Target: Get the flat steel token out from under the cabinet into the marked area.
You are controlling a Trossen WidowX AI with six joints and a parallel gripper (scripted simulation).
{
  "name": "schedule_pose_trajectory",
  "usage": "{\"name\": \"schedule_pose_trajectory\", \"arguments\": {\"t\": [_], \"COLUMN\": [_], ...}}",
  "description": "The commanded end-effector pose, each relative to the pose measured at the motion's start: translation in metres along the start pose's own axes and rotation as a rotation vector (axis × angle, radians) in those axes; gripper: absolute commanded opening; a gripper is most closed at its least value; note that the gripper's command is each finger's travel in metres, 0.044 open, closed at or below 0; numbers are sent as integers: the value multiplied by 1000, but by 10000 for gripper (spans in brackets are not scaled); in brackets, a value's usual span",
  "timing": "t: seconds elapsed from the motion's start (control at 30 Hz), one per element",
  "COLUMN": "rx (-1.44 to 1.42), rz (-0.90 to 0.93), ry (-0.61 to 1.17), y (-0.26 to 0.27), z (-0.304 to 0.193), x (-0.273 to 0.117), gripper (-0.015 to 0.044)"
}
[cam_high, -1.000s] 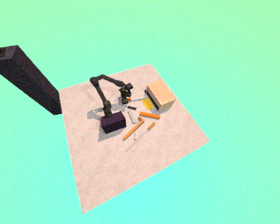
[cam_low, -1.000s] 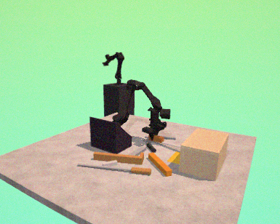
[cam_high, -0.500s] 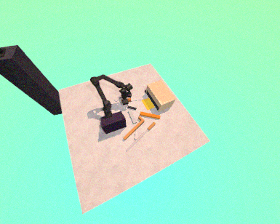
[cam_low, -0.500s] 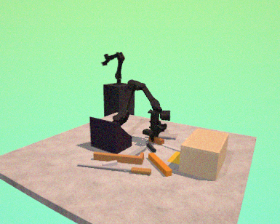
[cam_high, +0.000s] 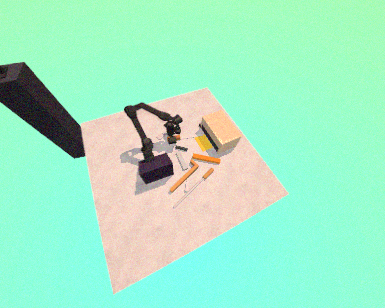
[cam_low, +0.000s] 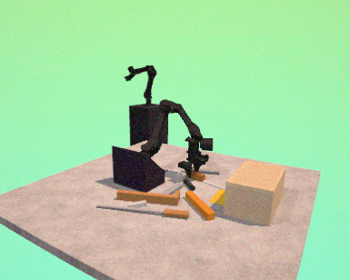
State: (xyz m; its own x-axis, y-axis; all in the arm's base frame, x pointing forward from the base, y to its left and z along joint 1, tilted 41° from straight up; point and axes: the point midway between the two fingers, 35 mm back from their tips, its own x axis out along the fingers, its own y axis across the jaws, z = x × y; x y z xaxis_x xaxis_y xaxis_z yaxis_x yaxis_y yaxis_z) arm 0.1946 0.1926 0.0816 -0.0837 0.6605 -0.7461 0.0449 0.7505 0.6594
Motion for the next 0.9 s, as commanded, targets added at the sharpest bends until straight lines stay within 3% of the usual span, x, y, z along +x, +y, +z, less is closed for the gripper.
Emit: {"name": "schedule_pose_trajectory", "arguments": {"t": [0.0, 0.47, 0.63, 0.87], "rx": [0, -1, 4, 4], "rz": [-2, -2, -4, -4], "ry": [2, 3, 3, 3], "y": [0, 0, -1, -1], "z": [0, -3, -1, -1], "x": [-3, -1, -3, -3], "gripper": [270, 270, 139, 92]}}
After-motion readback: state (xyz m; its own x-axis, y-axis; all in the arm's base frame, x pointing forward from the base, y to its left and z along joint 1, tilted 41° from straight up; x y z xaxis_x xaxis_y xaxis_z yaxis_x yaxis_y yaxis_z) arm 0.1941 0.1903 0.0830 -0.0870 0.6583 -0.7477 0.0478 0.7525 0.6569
